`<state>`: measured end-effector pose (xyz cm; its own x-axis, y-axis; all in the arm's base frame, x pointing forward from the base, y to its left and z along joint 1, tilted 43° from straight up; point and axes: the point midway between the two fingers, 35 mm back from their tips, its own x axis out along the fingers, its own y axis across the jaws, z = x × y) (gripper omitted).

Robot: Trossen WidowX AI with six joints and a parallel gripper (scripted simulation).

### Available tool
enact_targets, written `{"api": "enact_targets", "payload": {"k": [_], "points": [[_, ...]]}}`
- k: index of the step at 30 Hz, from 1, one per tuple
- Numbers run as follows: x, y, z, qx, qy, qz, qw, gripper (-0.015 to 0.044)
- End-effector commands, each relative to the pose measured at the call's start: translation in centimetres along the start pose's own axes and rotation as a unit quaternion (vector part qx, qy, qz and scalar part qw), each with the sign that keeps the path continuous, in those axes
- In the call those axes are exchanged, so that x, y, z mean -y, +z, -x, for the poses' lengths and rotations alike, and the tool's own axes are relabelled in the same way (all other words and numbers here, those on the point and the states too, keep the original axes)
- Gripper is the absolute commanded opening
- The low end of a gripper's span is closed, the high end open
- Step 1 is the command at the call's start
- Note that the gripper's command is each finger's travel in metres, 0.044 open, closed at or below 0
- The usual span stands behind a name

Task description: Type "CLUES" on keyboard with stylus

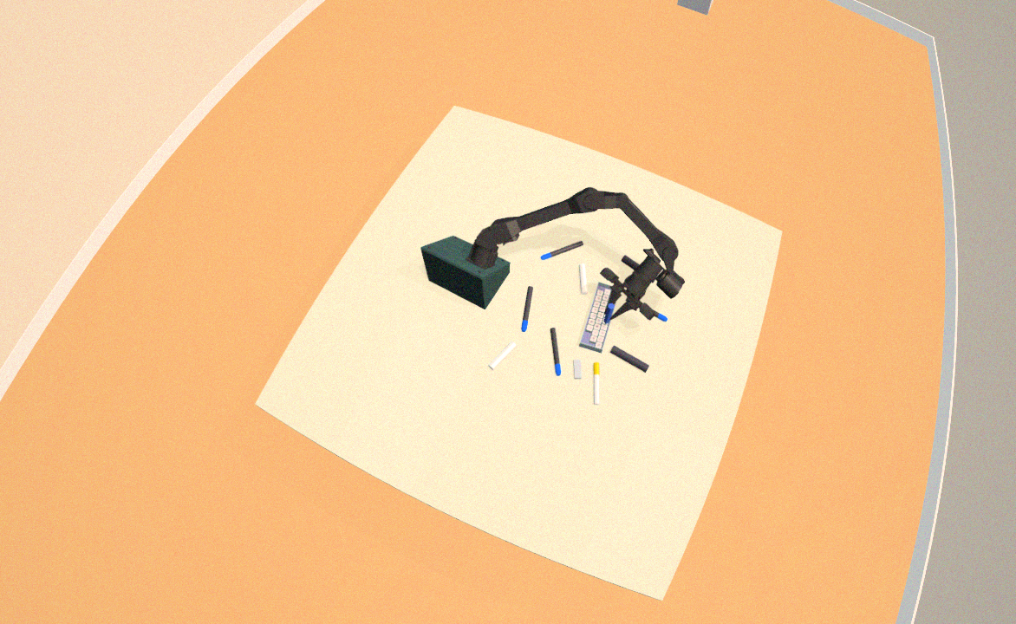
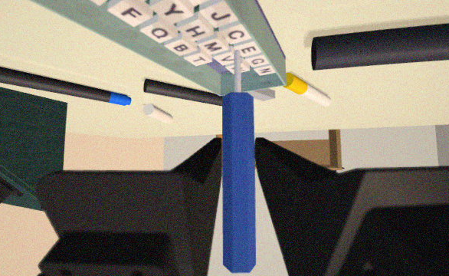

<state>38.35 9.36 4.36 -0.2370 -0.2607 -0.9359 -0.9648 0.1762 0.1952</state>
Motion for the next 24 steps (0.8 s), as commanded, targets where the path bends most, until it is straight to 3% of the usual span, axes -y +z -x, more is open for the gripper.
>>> {"api": "enact_targets", "payload": {"k": [1,24], "points": [[0.03,0.24,-0.17,0.001,0.001,-0.003,1.000,0.0081],[0.03,1.17,-0.69,0.001,0.001,-0.003,1.000,0.0081]]}}
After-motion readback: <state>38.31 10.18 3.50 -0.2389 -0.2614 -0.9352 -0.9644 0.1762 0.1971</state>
